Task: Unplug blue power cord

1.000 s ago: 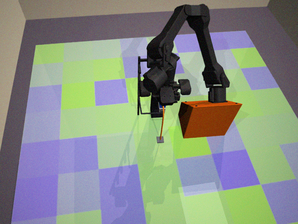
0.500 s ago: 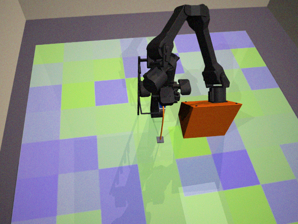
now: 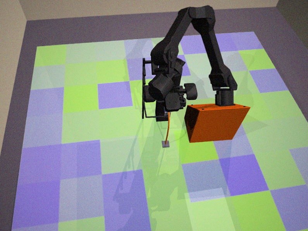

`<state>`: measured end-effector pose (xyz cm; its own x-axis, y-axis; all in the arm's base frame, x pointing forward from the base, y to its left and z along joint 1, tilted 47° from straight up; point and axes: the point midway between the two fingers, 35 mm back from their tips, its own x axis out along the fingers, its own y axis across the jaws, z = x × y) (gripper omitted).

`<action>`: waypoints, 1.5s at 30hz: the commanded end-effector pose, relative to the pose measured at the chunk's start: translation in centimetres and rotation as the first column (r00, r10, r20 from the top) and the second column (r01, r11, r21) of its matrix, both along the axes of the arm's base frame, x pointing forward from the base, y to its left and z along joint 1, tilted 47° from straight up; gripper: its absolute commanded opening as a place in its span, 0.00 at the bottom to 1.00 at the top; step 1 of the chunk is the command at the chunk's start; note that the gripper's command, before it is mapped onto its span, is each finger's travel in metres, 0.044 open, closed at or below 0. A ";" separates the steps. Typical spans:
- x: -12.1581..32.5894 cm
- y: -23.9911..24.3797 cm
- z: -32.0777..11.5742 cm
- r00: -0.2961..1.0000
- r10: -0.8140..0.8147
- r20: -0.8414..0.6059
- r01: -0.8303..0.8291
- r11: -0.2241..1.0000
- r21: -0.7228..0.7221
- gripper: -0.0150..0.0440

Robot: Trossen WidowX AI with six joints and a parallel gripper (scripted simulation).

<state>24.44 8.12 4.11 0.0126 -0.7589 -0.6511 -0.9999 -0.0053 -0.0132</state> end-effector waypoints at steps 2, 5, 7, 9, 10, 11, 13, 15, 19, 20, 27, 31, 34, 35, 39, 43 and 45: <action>0.2 2.6 -1.6 1.000 0.005 0.013 -0.006 0.998 0.062 0.25; 0.2 3.0 -1.9 1.000 0.005 0.013 -0.006 0.998 0.062 0.25; 0.2 3.3 -2.1 1.000 0.005 0.013 -0.006 0.998 0.062 0.25; 0.2 3.6 -2.2 1.000 0.006 0.013 -0.006 0.998 0.062 0.25; 0.2 3.7 -2.3 1.000 0.006 0.013 -0.007 0.998 0.062 0.25; 0.2 3.8 -2.4 1.000 0.006 0.013 -0.007 0.998 0.062 0.25; 0.1 4.1 -2.6 1.000 0.006 0.013 -0.007 0.998 0.062 0.25; 0.1 4.4 -2.8 1.000 0.006 0.013 -0.007 0.998 0.063 0.25; 0.1 4.9 -3.2 1.000 0.007 0.013 -0.008 0.998 0.062 0.25; 0.1 5.0 -3.3 1.000 0.007 0.013 -0.008 0.998 0.062 0.25; 0.0 4.4 -3.4 1.000 0.008 0.012 -0.008 0.998 0.060 0.43; 0.0 4.4 -3.4 1.000 0.008 0.012 -0.008 0.998 0.060 0.61; 0.0 4.4 -3.4 1.000 0.008 0.012 -0.008 0.998 0.060 0.74; 0.0 4.4 -3.4 1.000 0.008 0.012 -0.008 0.998 0.060 0.79; 0.1 5.4 -4.1 1.000 0.008 0.013 -0.009 0.998 0.062 0.97; 0.1 8.7 -6.3 1.000 0.008 0.013 -0.009 0.998 0.064 1.00; 0.0 9.4 -6.8 1.000 0.008 0.013 -0.009 0.998 0.064 1.00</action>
